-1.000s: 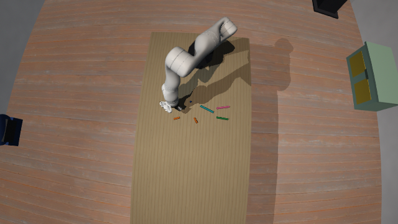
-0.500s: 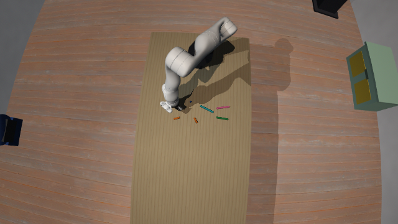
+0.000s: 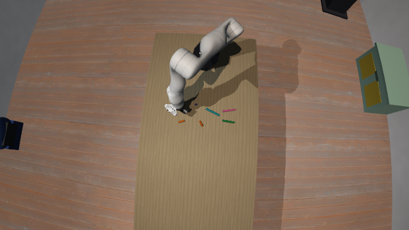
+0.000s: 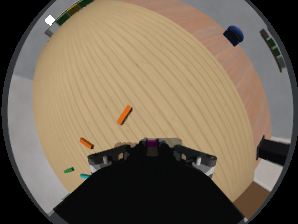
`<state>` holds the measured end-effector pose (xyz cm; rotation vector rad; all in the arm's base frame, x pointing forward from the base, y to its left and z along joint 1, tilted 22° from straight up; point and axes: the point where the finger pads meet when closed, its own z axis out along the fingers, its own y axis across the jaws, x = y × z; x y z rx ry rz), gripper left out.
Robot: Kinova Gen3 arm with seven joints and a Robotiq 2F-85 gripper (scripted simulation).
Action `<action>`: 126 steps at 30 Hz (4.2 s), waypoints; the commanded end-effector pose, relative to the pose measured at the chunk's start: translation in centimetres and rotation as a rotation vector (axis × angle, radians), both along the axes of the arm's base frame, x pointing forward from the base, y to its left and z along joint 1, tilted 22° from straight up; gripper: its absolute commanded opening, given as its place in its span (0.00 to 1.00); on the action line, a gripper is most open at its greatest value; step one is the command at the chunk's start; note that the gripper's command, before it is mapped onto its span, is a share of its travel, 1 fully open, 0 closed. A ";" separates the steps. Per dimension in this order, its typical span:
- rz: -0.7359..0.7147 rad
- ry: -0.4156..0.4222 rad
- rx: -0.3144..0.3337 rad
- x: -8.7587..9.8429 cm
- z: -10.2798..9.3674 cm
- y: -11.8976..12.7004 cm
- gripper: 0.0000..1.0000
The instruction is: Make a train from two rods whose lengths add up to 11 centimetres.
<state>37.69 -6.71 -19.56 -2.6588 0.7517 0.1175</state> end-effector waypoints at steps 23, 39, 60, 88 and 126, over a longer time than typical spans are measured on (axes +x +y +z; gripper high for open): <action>0.012 -0.010 -0.007 0.0 0.0 -0.3 0.15; 0.013 -0.010 -0.007 0.0 0.0 -0.3 0.15; 0.013 -0.010 -0.007 0.0 -0.5 -0.1 0.15; 0.013 -0.010 -0.007 0.0 -1.1 0.1 0.15; 0.013 -0.010 -0.007 0.0 -1.1 0.1 0.35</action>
